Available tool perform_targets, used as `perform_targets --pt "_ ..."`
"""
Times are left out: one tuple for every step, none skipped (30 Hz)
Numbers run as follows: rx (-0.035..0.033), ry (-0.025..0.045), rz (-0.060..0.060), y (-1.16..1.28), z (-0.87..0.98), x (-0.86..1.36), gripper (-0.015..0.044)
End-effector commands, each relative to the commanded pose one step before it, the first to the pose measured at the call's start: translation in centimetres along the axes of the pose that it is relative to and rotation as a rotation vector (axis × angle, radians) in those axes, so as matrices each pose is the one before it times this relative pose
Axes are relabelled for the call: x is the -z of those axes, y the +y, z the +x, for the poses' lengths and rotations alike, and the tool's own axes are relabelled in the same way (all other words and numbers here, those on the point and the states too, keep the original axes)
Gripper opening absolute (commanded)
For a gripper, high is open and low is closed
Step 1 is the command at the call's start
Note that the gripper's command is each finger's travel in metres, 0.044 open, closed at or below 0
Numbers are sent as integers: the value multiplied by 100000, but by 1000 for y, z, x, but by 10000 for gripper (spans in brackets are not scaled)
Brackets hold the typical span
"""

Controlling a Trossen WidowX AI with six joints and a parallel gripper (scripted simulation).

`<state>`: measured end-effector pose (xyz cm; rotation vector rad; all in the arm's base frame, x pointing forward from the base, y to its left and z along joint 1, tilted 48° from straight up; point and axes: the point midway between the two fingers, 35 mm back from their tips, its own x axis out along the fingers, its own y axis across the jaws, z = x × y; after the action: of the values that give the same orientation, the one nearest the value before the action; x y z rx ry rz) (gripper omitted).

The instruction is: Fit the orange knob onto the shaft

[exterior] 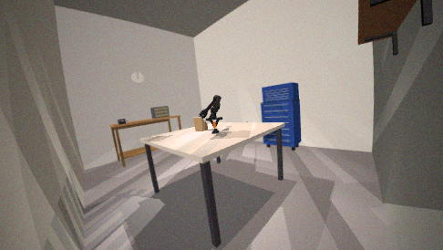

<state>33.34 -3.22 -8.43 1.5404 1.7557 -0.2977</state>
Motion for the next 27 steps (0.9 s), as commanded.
perform_targets --pt "-439 -551 196 250 -179 -270 0" --pt "-1 -3 -2 41 -50 -40 0" --pt "-1 -2 -2 38 -33 -31 0" --pt "-1 -2 -2 55 -34 -31 0" --pt "-2 -1 -2 66 -30 -19 0" --pt "-1 0 -1 48 -29 -1 0" --pt "0 1 1 -8 2 23 0" --pt "0 1 0 -7 15 4 0" --pt "-1 1 0 7 26 -6 0" --pt "-1 1 0 1 32 3 0" --pt "-1 1 0 1 32 2 0" --pt "0 1 0 -4 27 9 0" --pt "0 2 1 -10 20 19 0" --pt "0 2 1 -15 15 24 0" --pt "1 1 1 -21 12 24 0" --pt "1 1 1 -21 11 17 0" --pt "0 0 0 -10 8 4 0" --pt "0 1 0 -14 12 5 0" --pt "1 1 1 -32 14 20 0" --pt "1 1 2 -39 10 27 0" --pt "1 1 2 -39 3 27 0" --pt "1 1 2 -42 -1 27 0" --pt "2 1 2 -45 -3 30 0" --pt "2 1 2 -51 -3 32 0" --pt "2 1 2 -59 -1 33 0" --pt "2 1 3 -69 -2 31 0" --pt "1 0 1 -23 -4 5 0"
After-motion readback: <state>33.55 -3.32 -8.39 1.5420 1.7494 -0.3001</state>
